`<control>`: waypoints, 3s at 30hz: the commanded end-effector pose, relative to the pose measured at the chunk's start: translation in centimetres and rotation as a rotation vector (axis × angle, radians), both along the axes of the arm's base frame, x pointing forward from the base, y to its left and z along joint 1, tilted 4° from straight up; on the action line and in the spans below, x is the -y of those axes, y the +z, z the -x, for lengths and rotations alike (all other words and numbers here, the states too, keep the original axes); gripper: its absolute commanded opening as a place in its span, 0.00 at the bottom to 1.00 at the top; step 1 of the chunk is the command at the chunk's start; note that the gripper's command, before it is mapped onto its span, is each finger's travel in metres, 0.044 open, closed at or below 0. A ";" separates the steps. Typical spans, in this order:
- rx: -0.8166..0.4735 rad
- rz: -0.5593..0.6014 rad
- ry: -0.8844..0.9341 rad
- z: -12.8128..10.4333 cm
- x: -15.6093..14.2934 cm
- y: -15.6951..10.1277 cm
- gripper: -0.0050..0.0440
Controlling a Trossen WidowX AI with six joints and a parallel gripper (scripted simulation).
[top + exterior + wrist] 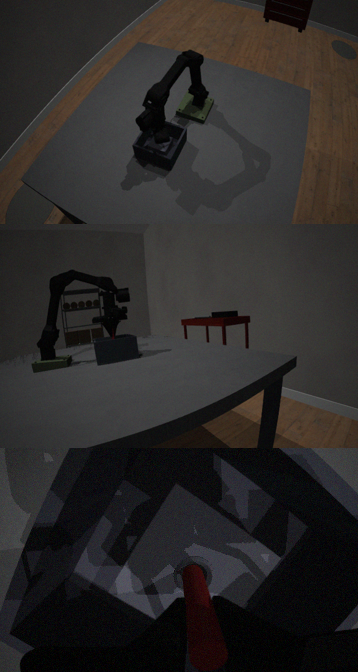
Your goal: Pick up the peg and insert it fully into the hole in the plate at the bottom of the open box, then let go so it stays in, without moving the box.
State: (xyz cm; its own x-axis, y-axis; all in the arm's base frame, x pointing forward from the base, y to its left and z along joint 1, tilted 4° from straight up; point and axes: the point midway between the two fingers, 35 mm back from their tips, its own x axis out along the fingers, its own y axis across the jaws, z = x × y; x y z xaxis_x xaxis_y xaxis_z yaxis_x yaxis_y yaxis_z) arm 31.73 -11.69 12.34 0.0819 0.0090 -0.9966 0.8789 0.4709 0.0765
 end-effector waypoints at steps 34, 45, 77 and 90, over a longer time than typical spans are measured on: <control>-0.007 -0.007 0.000 -0.2 0.0 -2.9 0.10; -0.007 -0.007 0.000 -0.2 0.0 -3.9 0.10; -0.008 -0.005 -0.001 -0.2 0.1 -3.8 0.41; -0.008 -0.005 -0.001 -0.3 0.1 -3.4 0.41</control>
State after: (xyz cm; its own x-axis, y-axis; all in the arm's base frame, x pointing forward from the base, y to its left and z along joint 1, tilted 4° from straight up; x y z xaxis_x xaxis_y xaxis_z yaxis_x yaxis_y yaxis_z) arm 31.98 -11.77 8.55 0.0732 0.0143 -0.9972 0.8797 0.4702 0.0713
